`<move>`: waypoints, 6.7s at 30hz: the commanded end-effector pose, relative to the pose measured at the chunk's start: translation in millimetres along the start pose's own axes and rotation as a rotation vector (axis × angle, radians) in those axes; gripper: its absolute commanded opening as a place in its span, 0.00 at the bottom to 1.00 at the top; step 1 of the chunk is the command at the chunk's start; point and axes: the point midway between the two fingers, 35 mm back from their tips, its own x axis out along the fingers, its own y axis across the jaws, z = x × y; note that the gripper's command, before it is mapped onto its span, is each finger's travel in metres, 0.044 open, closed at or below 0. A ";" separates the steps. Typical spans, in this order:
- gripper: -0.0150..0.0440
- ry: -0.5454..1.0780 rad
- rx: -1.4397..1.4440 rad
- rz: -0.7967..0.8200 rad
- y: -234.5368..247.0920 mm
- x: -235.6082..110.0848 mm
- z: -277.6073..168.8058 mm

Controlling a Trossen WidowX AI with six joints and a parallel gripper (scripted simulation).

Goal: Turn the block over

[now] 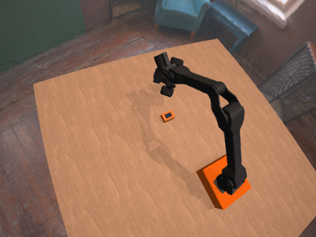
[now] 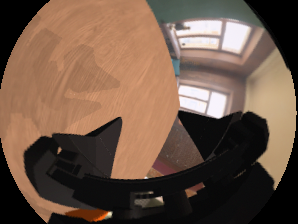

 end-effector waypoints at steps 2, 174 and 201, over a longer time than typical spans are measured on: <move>1.00 -0.030 0.359 0.396 56.3 -61.9 -15.5; 0.25 -0.580 1.008 0.410 176.5 -73.8 -39.0; 0.25 -0.820 1.077 0.270 178.3 -83.9 -55.2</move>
